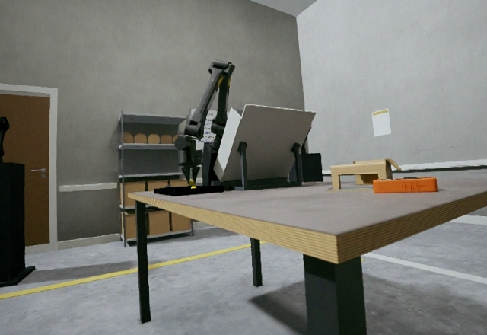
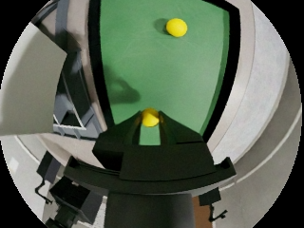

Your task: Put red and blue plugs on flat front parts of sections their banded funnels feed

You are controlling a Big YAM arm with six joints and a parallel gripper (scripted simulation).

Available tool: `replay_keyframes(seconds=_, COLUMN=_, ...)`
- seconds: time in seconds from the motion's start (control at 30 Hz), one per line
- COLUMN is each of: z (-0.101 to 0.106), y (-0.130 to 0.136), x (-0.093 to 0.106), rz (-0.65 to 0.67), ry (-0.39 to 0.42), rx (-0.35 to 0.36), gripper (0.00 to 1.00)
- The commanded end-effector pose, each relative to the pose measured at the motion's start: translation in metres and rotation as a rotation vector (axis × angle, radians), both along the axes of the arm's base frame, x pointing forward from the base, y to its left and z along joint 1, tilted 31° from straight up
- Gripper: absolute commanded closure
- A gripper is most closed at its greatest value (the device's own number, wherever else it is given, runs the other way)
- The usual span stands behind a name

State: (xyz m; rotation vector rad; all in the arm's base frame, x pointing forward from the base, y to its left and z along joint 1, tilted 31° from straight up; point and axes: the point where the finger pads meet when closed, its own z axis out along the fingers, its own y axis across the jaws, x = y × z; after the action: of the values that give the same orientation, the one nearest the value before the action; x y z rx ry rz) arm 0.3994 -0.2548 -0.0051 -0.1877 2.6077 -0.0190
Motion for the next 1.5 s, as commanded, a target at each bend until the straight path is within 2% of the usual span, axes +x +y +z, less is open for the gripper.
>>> replay_keyframes(seconds=0.0, z=0.012, y=-0.006, x=-0.002, rz=-0.005, ry=-0.016, rx=-0.015, gripper=1.0)
replay_keyframes(seconds=0.3, z=0.023, y=-0.007, x=-0.012, rz=-0.005, ry=-0.013, rx=-0.012, gripper=1.0)
replay_keyframes(seconds=0.33, z=0.032, y=-0.011, x=-0.009, rz=-0.006, ry=-0.023, rx=-0.022, gripper=1.0)
replay_keyframes(seconds=0.47, z=0.043, y=-0.005, x=-0.026, rz=-0.005, ry=-0.01, rx=-0.01, gripper=1.0)
replay_keyframes(seconds=0.73, z=0.096, y=-0.016, x=-0.038, rz=-0.005, ry=-0.036, rx=-0.035, gripper=1.0)
replay_keyframes(seconds=0.8, z=0.102, y=-0.016, x=-0.042, rz=-0.005, ry=-0.036, rx=-0.036, gripper=1.0)
replay_keyframes(seconds=0.9, z=0.1, y=-0.014, x=-0.042, rz=0.0, ry=-0.028, rx=-0.028, gripper=1.0)
replay_keyframes(seconds=1.0, z=0.102, y=-0.012, x=-0.051, rz=-0.006, ry=-0.023, rx=-0.025, gripper=1.0)
replay_keyframes(seconds=1.47, z=0.104, y=-0.012, x=-0.048, rz=-0.005, ry=-0.03, rx=-0.029, gripper=1.0)
